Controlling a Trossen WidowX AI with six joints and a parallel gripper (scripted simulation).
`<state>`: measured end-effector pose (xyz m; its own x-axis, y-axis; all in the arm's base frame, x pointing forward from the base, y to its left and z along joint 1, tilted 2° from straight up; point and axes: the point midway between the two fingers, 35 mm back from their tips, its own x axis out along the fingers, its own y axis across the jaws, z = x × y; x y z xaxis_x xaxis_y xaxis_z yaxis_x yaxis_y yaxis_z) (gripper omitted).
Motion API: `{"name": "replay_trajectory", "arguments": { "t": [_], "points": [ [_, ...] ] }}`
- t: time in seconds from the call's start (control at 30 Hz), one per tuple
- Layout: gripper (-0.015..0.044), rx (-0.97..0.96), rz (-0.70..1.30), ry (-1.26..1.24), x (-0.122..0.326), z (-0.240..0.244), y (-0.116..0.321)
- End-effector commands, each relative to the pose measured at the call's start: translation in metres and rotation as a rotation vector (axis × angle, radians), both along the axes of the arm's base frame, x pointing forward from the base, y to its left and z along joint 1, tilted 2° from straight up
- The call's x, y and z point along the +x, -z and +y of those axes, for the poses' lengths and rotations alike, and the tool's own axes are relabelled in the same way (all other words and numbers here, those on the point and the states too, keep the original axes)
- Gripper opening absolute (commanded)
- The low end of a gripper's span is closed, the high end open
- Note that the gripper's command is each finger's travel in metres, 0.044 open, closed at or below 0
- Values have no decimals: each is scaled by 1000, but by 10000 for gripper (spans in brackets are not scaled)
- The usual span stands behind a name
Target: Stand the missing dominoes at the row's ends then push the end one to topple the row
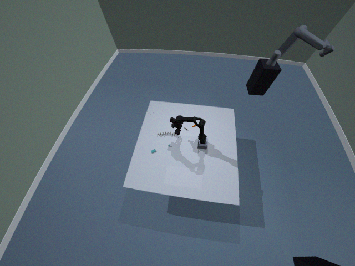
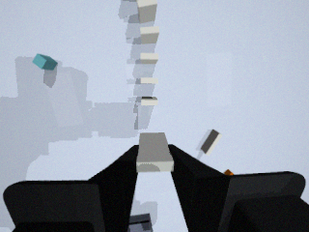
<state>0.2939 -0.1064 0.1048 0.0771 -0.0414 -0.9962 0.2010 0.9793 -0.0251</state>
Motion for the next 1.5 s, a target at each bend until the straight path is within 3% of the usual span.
{"name": "replay_trajectory", "arguments": {
  "t": [0.0,0.43,0.93,1.33,1.47],
  "points": [
    [107,10,18,10,2,-1,32],
    [107,10,19,8,0,-1,112],
    [107,10,19,8,-1,-1,116],
    [422,10,19,8,-1,-1,116],
    [440,10,19,8,0,-1,113]
  ]
}}
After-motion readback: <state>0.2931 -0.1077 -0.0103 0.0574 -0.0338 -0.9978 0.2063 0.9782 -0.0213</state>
